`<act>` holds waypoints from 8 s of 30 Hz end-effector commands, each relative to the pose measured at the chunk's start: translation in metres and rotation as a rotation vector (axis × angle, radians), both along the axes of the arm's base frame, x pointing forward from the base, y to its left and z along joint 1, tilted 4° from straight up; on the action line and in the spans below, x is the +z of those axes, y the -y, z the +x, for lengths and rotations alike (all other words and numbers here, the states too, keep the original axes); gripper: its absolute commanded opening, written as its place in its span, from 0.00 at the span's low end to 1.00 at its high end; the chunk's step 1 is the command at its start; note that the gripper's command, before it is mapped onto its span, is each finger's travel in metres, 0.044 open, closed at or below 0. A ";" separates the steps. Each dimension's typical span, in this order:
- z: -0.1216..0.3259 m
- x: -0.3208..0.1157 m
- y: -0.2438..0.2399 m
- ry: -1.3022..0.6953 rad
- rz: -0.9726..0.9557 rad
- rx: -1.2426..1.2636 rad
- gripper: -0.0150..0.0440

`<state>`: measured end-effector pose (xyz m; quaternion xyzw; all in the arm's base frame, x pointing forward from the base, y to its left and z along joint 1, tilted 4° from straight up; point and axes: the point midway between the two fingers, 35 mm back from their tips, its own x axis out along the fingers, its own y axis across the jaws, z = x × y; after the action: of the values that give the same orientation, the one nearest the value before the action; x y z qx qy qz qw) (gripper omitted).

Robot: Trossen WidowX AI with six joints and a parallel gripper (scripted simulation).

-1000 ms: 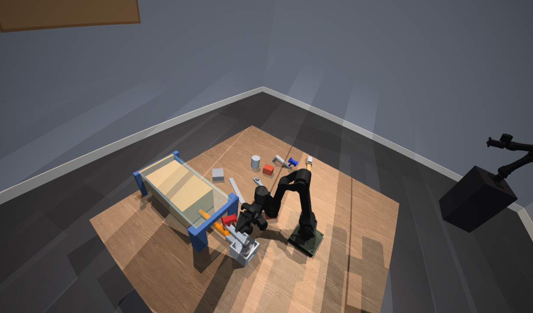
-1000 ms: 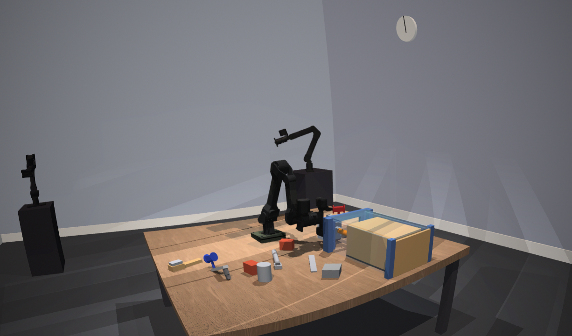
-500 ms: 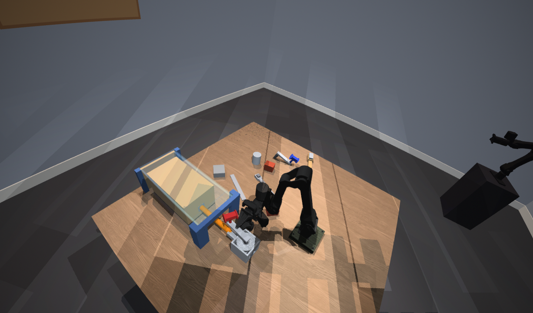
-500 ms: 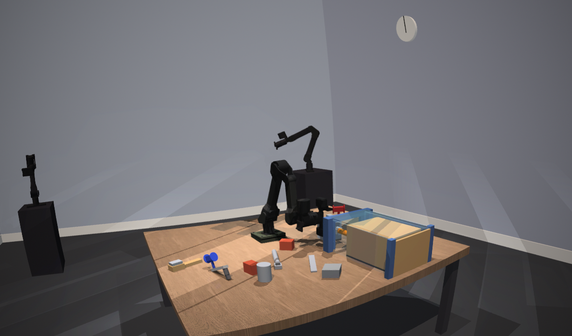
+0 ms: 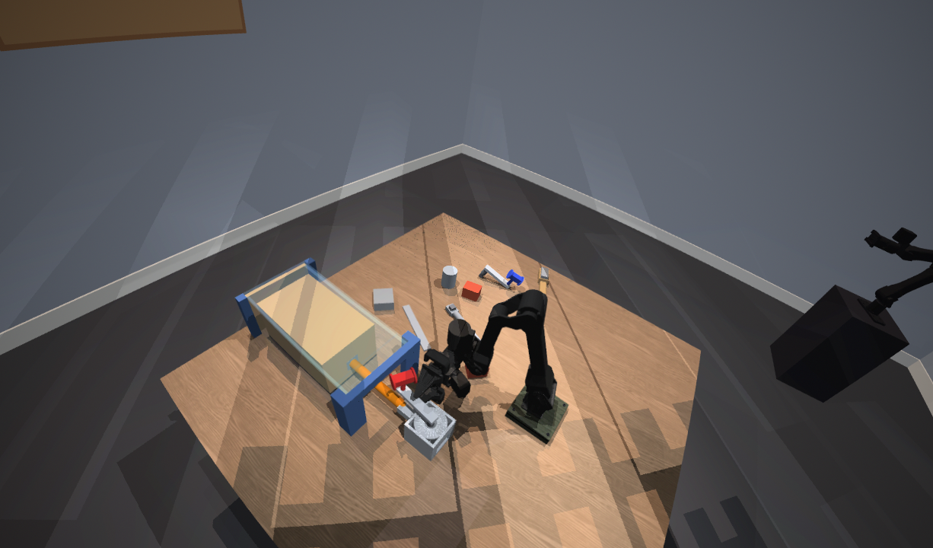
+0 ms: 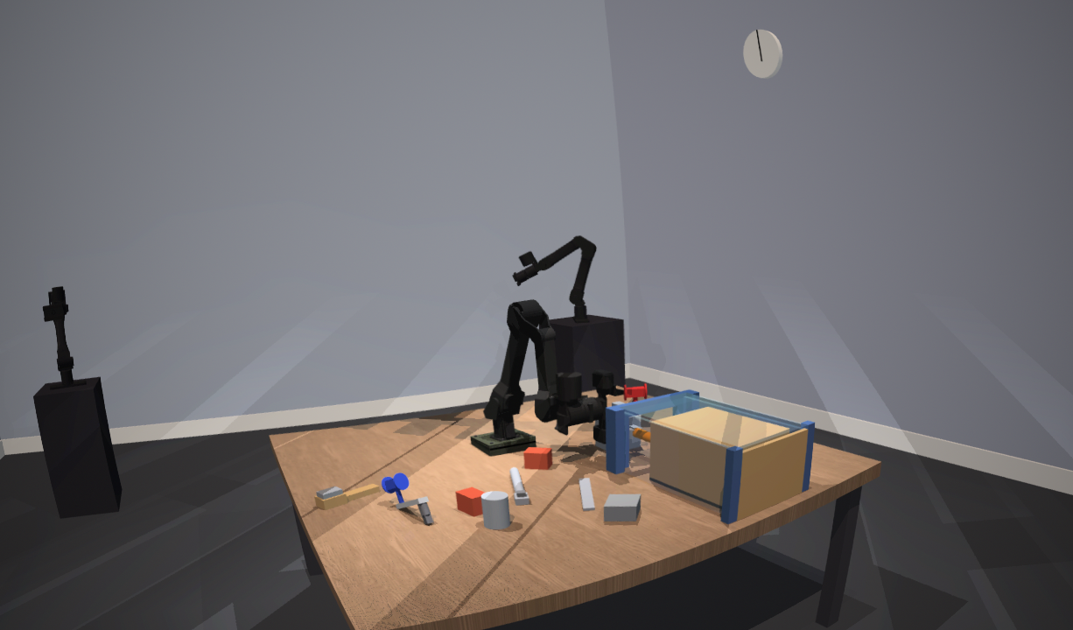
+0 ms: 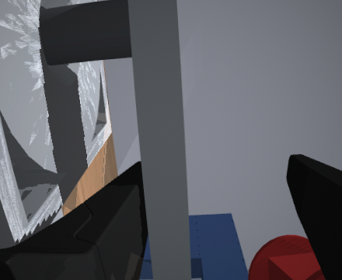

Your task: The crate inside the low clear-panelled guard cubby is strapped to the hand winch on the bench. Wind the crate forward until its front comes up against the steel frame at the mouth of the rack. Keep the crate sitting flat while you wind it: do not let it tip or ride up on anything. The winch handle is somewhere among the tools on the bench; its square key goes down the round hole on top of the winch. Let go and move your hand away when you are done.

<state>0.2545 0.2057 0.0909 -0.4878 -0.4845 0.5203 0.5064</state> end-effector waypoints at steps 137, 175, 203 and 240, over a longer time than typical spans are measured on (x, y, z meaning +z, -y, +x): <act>-0.007 -0.004 0.108 -0.004 0.017 -0.236 0.66; -0.001 0.093 0.107 -0.006 0.019 -0.236 0.66; 0.103 0.101 0.043 -1.290 0.117 -0.524 1.00; -0.001 0.064 -0.009 -2.427 0.523 -2.488 1.00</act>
<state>0.2970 0.2248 0.1579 -0.2152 -0.6663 0.0072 -0.7139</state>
